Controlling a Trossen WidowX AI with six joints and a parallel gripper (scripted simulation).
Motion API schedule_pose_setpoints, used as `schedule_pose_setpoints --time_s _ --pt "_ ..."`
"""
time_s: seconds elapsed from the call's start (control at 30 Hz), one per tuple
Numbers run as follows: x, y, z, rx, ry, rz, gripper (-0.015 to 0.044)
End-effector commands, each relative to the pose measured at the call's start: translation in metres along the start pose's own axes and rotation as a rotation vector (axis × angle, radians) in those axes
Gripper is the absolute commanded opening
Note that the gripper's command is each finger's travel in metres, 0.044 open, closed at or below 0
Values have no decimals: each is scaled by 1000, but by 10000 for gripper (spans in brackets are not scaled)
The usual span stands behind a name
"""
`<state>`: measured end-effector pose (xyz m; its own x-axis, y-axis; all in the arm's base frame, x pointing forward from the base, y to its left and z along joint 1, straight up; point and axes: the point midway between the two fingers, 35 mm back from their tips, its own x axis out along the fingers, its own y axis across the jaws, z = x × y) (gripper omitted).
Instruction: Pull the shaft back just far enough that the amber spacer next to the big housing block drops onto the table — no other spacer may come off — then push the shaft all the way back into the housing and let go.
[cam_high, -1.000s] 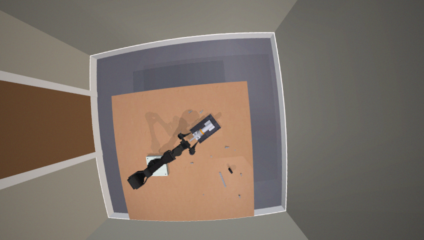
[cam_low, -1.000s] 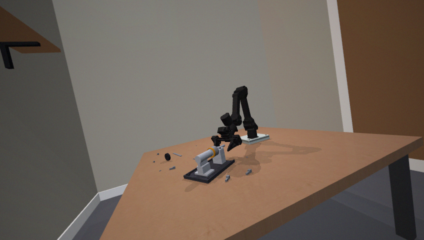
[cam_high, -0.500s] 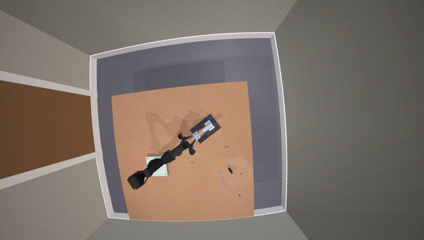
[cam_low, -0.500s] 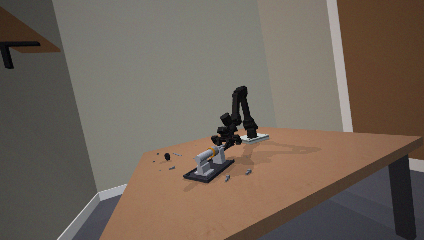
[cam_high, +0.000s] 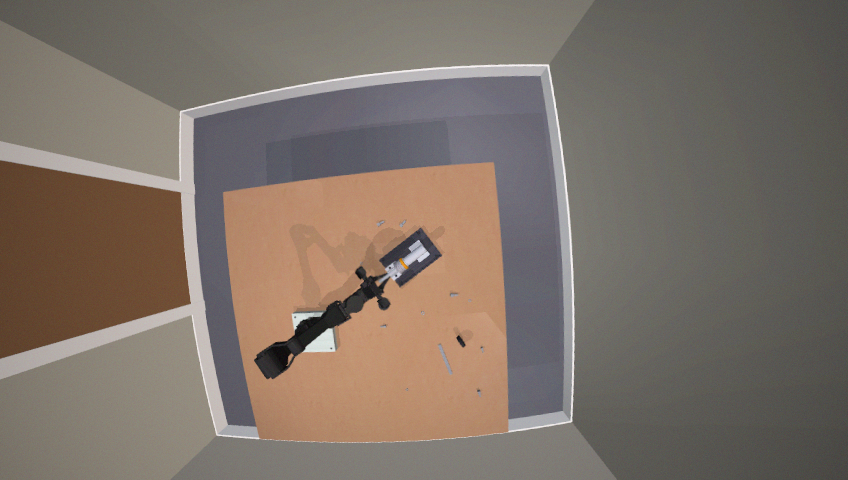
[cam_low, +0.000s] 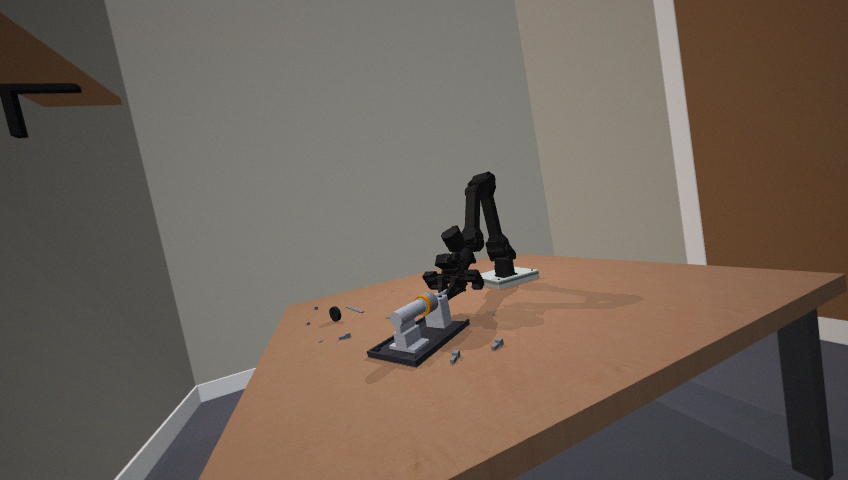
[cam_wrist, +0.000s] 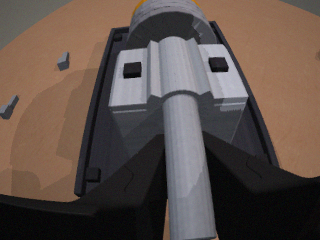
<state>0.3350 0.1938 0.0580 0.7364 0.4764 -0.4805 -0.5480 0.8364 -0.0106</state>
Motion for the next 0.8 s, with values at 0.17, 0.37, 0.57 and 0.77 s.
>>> schedule_pose_setpoints --time_s 0.17,0.37,0.57,0.77 --pt "-7 1 -4 4 1 2 0" --pt "-11 1 -7 4 1 2 0" --pt "-12 1 -7 4 1 2 0" --pt "-11 1 -7 4 1 2 0"
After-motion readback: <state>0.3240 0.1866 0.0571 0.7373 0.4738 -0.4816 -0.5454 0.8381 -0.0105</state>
